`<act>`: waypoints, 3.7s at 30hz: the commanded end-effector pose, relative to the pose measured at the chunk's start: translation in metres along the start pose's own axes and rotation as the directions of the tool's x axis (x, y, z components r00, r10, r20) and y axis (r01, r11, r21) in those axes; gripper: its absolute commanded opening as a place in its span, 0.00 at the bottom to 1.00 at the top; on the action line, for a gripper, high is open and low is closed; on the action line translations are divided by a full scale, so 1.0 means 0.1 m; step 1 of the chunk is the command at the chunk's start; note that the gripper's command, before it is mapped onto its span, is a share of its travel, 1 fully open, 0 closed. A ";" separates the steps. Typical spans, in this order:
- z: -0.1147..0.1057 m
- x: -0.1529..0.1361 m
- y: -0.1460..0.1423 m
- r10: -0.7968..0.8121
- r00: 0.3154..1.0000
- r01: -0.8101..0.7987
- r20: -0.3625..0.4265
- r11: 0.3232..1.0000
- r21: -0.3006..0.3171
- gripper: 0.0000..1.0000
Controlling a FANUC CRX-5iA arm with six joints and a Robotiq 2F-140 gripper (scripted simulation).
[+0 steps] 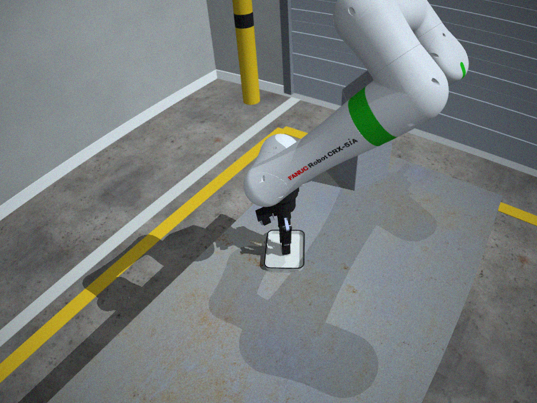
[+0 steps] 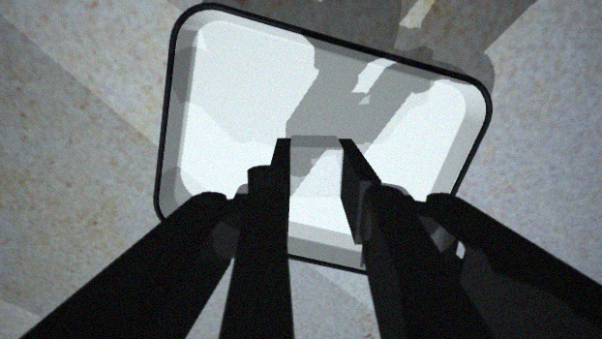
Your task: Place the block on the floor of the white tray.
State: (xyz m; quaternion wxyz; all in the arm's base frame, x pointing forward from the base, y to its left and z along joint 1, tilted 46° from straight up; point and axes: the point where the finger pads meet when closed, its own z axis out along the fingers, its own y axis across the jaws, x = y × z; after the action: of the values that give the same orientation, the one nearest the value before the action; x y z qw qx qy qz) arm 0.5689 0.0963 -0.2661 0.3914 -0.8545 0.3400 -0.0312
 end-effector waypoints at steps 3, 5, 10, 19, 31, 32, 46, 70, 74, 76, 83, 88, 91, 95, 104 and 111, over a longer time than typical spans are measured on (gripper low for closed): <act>-0.01 0.01 0.00 0.000 1.000 0.000 -0.001 1.000 0.000 0.10; -0.01 0.01 0.00 0.000 1.000 0.000 -0.001 1.000 0.000 0.10; -0.01 0.01 0.00 0.000 1.000 0.000 -0.001 1.000 0.000 0.10; 0.00 0.01 0.00 0.000 1.000 0.000 -0.001 1.000 0.000 0.10; 0.02 0.01 0.00 0.000 1.000 0.000 -0.001 1.000 0.000 0.10; 0.02 0.01 0.00 0.000 1.000 0.000 -0.001 1.000 0.000 0.10; 0.02 0.01 0.00 0.000 1.000 0.000 -0.001 1.000 0.000 0.10; 0.02 0.01 0.00 0.000 1.000 0.000 -0.001 1.000 0.000 0.36; 0.02 0.01 0.00 0.000 1.000 0.000 -0.001 1.000 0.000 0.36; 0.02 0.01 0.00 0.000 1.000 0.000 -0.001 1.000 0.000 0.36; 0.02 0.01 0.00 0.000 1.000 0.000 -0.001 1.000 0.000 0.36; 0.01 0.01 0.00 0.000 1.000 0.000 -0.001 1.000 0.000 0.36; -0.02 0.01 0.00 0.000 1.000 0.000 -0.001 1.000 0.000 0.36; -0.05 0.01 0.00 0.000 1.000 0.000 -0.001 1.000 0.000 0.36; -0.29 0.01 0.00 0.000 1.000 0.000 -0.001 1.000 0.000 0.36; -0.42 0.01 0.00 0.000 1.000 0.000 -0.001 1.000 0.000 0.36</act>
State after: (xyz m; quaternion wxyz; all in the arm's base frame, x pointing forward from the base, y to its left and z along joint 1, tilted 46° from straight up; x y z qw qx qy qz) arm 0.5560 0.0697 -0.2378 0.3914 -0.8545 0.3400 -0.0314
